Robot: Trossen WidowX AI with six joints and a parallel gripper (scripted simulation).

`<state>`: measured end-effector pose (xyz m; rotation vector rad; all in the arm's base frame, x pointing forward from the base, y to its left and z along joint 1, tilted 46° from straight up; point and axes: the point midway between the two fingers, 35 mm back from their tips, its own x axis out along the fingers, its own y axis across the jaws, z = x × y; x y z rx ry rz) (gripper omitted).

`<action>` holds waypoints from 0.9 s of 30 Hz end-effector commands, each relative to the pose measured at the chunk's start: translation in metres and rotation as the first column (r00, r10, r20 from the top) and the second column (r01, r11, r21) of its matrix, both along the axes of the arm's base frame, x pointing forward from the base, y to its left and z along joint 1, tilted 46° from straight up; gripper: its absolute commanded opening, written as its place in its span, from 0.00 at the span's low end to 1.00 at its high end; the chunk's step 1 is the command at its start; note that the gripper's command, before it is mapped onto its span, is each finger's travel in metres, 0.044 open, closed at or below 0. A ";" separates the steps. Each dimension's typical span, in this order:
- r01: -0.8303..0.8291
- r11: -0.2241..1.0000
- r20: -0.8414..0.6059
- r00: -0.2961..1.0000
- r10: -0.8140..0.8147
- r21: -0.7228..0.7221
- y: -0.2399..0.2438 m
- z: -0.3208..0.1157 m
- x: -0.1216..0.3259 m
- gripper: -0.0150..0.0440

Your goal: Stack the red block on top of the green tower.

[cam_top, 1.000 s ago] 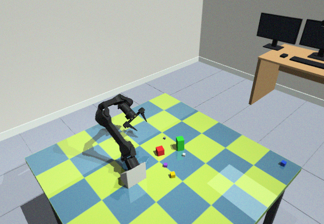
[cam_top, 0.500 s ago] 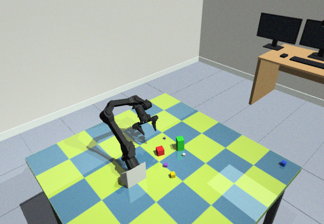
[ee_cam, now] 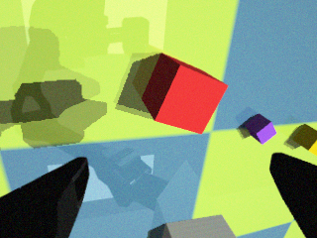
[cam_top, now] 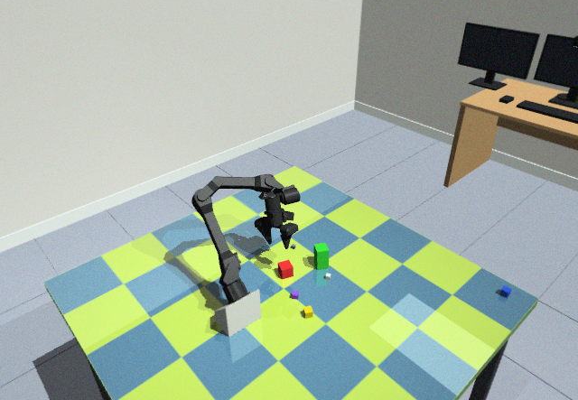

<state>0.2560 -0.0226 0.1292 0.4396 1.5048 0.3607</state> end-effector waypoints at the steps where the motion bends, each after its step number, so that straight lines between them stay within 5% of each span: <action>1: 0.153 0.982 -0.068 0.987 -0.146 0.113 -0.014 -0.014 -0.002 1.00; 9: 0.404 0.873 -0.181 0.913 -0.365 0.274 -0.040 -0.030 -0.008 1.00; 27: 0.409 0.870 -0.183 0.911 -0.371 0.276 -0.009 -0.060 0.003 1.00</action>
